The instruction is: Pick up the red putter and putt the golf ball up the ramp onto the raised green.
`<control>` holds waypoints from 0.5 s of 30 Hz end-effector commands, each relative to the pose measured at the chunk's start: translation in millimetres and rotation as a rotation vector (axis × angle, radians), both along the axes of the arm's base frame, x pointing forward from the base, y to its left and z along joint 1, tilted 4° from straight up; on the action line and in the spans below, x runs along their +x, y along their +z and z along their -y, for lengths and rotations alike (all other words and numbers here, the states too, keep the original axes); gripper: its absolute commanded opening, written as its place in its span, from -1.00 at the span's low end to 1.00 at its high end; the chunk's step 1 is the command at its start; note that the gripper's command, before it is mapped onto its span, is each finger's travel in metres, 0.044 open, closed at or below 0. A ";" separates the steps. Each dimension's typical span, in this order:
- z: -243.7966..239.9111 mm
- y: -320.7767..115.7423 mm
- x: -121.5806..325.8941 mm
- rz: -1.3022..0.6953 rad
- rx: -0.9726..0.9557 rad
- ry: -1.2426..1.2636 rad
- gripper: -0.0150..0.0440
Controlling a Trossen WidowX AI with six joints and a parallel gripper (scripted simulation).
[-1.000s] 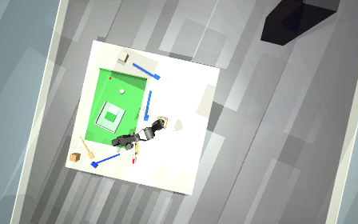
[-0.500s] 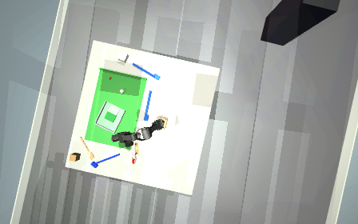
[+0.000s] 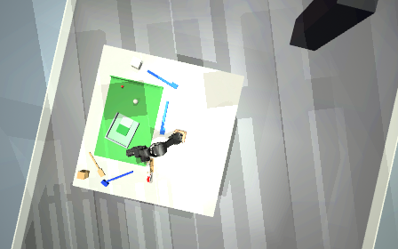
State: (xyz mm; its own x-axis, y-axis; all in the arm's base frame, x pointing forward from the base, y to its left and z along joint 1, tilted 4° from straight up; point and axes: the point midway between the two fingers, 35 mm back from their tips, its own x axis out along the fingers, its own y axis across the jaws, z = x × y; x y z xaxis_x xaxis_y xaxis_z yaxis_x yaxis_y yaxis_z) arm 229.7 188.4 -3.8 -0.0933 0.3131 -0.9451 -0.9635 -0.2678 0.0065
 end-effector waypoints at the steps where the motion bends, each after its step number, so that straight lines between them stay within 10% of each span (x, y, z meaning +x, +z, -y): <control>1: -0.7 -4.8 -1.1 -0.006 0.003 -0.003 1.00; 15: -1.9 -24.5 -2.0 -0.007 0.003 -0.003 1.00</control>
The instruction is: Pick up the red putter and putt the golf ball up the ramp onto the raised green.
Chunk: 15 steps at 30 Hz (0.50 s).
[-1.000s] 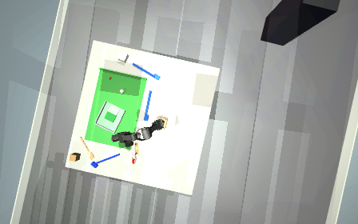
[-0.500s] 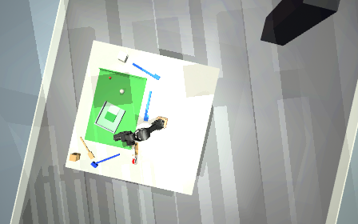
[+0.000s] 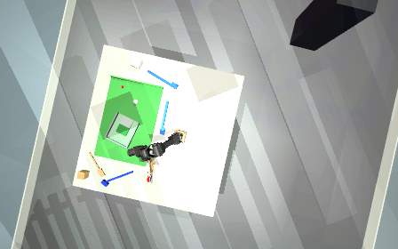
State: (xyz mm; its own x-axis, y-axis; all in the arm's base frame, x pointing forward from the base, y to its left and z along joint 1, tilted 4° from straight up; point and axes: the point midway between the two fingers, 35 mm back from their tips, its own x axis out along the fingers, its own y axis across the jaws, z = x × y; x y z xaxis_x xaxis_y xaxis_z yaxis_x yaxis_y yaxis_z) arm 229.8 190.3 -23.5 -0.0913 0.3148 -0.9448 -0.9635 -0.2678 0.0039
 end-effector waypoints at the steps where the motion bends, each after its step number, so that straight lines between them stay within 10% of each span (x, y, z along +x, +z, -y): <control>1: 0.0 -4.8 -2.1 -0.009 0.001 -0.003 1.00; 15: 0.1 -1.9 -0.5 -0.001 -0.001 0.000 -0.16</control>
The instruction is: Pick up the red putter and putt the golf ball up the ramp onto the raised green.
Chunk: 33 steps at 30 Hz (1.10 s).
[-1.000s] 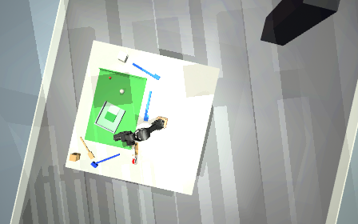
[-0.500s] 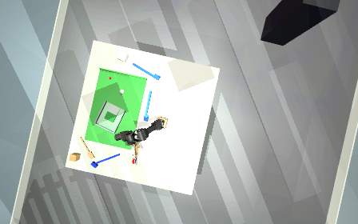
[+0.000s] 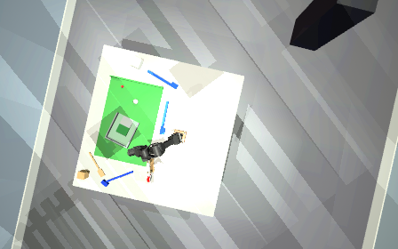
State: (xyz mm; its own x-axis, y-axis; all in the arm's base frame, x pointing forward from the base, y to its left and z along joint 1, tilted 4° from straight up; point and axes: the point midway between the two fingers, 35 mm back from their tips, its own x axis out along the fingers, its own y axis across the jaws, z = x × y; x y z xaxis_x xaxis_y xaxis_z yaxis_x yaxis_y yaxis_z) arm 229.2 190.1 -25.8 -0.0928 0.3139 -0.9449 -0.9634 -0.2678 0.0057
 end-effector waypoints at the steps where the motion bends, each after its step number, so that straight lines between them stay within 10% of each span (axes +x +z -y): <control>1: 0.0 0.4 0.1 0.000 0.000 0.000 -0.25; 33: 18.1 92.7 14.6 -0.002 -0.023 -0.073 -0.49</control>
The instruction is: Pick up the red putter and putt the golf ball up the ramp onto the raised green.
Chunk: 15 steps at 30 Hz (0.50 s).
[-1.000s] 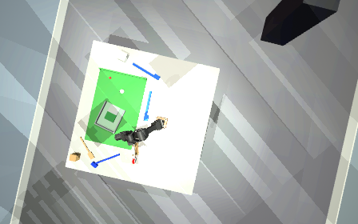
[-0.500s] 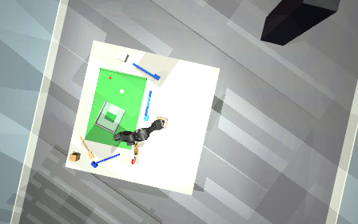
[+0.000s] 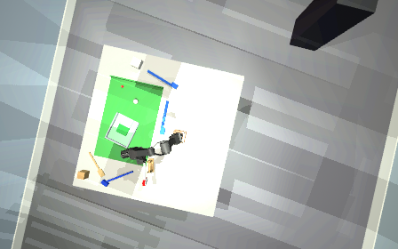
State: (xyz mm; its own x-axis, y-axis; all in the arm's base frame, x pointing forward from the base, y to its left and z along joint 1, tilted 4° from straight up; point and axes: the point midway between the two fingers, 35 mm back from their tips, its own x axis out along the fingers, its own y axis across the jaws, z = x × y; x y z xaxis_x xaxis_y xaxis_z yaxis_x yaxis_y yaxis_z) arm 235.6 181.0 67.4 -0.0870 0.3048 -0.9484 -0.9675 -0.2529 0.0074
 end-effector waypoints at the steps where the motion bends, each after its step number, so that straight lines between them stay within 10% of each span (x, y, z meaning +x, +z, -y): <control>1: 13.6 -0.5 11.7 -0.006 -0.017 -0.085 -0.49; 15: 76.3 -1.6 46.6 -0.066 -0.055 -0.482 -0.49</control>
State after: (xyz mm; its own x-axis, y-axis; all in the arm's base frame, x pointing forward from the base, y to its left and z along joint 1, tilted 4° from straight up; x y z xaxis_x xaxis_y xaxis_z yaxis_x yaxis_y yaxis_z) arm 274.2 119.7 65.0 -0.0249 0.2781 -0.9602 -0.9896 0.1292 0.0630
